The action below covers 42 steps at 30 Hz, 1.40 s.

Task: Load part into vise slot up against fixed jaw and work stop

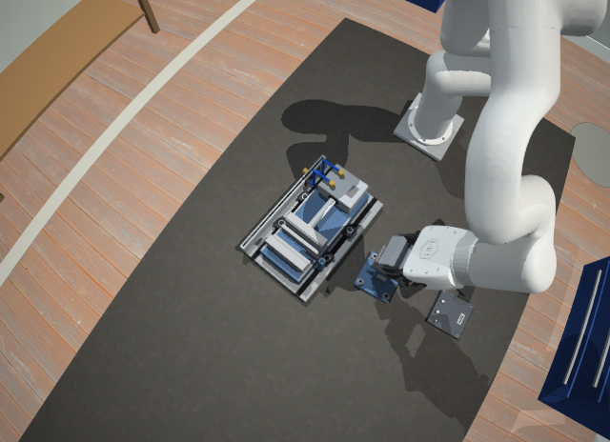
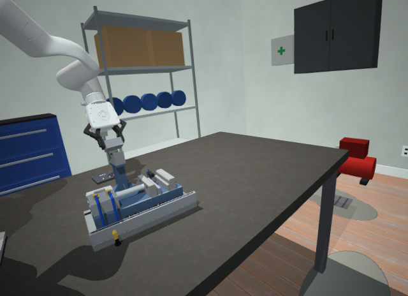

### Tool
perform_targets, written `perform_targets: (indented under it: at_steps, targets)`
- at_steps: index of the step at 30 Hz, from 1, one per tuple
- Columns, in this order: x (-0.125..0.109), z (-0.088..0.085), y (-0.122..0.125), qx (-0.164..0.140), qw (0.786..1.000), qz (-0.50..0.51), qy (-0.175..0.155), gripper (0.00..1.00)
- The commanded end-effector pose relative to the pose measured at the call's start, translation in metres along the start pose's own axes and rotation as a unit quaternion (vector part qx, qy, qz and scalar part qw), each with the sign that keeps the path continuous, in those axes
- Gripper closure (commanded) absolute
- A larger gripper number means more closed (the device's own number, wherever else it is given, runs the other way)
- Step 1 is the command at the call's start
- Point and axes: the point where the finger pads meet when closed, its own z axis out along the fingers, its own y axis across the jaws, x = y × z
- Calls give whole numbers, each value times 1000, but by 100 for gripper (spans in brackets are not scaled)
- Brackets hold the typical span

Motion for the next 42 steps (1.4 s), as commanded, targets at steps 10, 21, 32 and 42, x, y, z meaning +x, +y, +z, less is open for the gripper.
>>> perform_targets:
  at_steps: [10, 21, 32, 42]
  targets:
    - [-2, -1, 1, -1, 995, 0, 99, 100]
    - [-4, 0, 1, -1, 988, 0, 153, 100]
    - [-5, 0, 1, -1, 980, 0, 197, 100]
    - [-5, 0, 1, -1, 972, 0, 235, 100]
